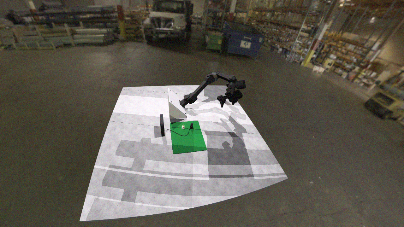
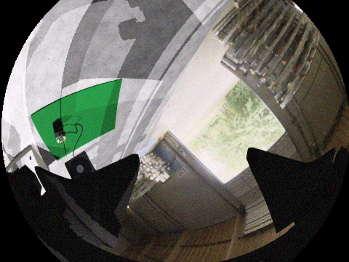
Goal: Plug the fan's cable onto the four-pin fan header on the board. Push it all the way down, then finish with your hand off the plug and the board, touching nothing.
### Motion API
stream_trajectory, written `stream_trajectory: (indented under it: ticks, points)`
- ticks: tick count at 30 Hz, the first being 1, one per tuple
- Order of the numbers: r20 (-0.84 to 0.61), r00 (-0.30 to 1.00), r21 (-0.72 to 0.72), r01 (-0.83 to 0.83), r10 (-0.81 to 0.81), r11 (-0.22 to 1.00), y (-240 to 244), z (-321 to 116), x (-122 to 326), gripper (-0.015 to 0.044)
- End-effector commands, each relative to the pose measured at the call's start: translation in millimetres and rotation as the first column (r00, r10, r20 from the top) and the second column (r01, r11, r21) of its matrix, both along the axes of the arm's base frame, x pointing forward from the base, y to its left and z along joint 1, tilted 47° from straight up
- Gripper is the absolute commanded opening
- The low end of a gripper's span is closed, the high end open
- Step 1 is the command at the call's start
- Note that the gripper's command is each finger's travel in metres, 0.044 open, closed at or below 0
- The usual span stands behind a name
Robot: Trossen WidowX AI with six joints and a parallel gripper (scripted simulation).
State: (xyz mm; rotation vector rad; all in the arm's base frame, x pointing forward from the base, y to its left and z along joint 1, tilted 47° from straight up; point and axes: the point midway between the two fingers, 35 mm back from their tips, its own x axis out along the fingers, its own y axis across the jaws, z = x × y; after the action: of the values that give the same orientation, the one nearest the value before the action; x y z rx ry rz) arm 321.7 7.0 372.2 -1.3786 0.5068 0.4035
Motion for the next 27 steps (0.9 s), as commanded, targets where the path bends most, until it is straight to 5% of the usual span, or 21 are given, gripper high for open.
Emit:
stream_trajectory:
  ticks: [1, 6, 10, 14, 18, 27]
  points:
    - [-0.244, 0.968, 0.21, 0.114, -0.061, 0.971, -3.3, -73.3, 13.4, 0.044]
    - [-0.542, 0.833, 0.398, 0.373, -0.113, 0.838, -8.4, -154.2, 9.6, 0.044]
    - [-0.783, 0.614, 0.437, 0.66, -0.103, 0.611, -10.2, -216.3, -9.2, 0.044]
    - [-0.961, 0.277, 0.271, 0.928, 0.013, 0.257, -6.8, -269.8, -40.8, 0.044]
    - [-0.978, -0.019, -0.031, 0.998, 0.207, -0.051, 0.4, -298.9, -69.0, 0.044]
    - [-0.975, -0.033, -0.049, 0.997, 0.218, -0.065, 1.4, -300.5, -70.3, 0.044]
